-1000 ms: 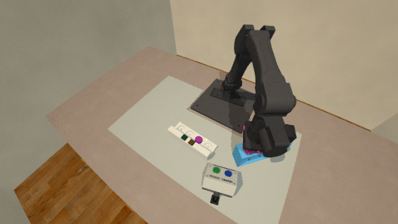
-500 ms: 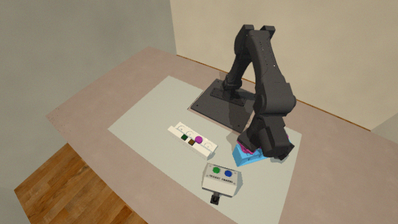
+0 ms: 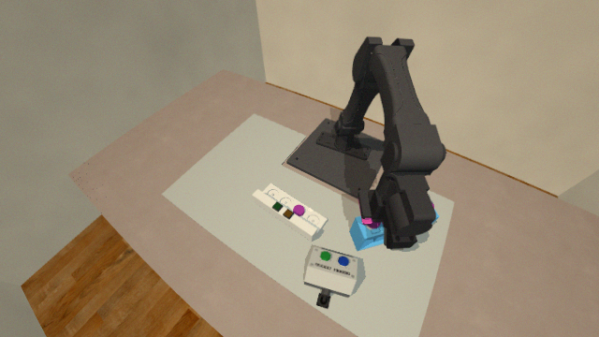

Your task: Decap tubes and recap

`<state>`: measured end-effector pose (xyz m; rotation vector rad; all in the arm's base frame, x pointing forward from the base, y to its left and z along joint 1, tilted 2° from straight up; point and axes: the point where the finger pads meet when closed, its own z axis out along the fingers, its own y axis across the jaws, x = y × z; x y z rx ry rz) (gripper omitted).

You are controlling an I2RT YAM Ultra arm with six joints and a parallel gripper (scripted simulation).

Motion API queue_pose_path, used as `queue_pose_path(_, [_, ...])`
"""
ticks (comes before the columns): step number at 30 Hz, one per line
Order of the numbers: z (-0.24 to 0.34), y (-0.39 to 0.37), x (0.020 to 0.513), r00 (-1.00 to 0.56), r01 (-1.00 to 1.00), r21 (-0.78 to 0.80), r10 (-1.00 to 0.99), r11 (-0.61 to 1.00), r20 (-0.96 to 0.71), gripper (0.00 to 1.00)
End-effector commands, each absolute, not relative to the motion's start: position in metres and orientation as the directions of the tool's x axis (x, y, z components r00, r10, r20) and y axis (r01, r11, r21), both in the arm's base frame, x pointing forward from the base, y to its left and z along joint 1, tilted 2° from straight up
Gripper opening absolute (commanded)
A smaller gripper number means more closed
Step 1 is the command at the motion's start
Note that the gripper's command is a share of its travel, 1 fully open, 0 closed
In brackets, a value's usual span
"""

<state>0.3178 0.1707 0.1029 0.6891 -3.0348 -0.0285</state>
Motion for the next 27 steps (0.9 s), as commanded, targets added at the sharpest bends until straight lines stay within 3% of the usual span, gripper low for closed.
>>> queue_pose_path(1, [0.1068,0.1711,0.3192,-0.953,-0.302,0.023,-0.302,0.953,0.015,0.49])
queue_pose_path(4, [0.1068,0.1711,0.3192,-0.998,-0.062,0.019,-0.062,0.998,0.021,0.49])
queue_pose_path(11, [0.1068,0.1714,0.3195,-0.962,0.272,0.011,0.272,0.962,0.026,0.49])
queue_pose_path(16, [0.1068,0.1717,0.3197,-0.872,0.489,0.004,0.489,0.872,0.027,0.49])
queue_pose_path(18, [0.1068,0.1717,0.3197,-0.872,0.489,0.004,0.489,0.872,0.027,0.49])
queue_pose_path(20, [0.1068,0.1718,0.3198,-0.772,0.635,-0.001,0.635,0.773,0.028,0.49])
queue_pose_path(23, [0.1068,0.172,0.32,-0.713,0.701,-0.003,0.701,0.713,0.028,0.49])
queue_pose_path(27, [0.1068,0.1723,0.3203,-0.518,0.855,-0.01,0.855,0.518,0.026,0.49])
